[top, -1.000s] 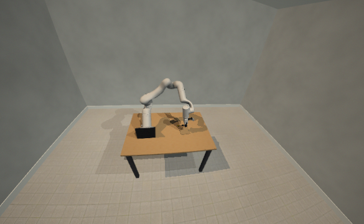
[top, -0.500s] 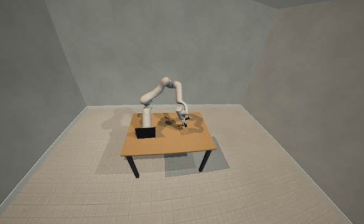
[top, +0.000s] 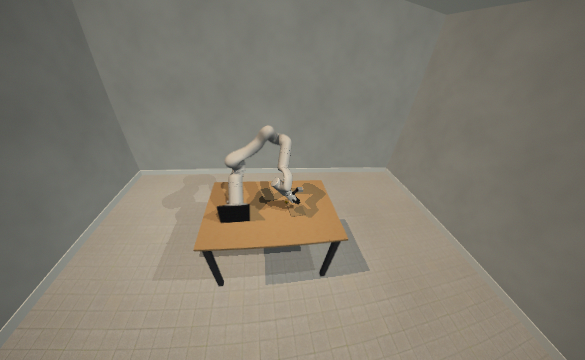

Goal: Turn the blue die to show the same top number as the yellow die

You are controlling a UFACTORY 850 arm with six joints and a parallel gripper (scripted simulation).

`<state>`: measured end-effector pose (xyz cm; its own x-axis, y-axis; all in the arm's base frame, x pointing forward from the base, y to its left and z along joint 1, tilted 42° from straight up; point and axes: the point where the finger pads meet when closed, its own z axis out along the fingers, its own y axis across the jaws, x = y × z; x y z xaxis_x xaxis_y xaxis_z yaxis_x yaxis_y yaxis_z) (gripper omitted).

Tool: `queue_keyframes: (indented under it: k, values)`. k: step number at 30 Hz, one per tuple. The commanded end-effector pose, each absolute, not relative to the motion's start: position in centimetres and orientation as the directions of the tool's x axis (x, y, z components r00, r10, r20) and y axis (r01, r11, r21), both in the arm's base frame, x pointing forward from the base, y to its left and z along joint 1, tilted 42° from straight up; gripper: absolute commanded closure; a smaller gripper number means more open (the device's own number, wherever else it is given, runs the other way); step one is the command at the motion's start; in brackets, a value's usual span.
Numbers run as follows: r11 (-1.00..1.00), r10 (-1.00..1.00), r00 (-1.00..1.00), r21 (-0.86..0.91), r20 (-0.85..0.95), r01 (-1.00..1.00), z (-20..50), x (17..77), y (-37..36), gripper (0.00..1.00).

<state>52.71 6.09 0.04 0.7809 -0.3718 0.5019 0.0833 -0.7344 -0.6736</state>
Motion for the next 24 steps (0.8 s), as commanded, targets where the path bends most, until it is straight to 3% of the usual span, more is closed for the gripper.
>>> queue_keyframes:
  k: [1, 9, 24]
  values:
    - [-0.729, -0.447, 0.688, -0.678, 0.572, 0.09, 0.1, 52.69, 6.5, 0.85]
    - [-0.731, -0.532, 0.546, -0.676, 0.648, 0.09, 0.08, 52.43, 6.41, 0.85]
    - [-0.732, -0.536, 0.535, -0.675, 0.653, 0.09, -0.48, 52.34, 6.89, 0.85]
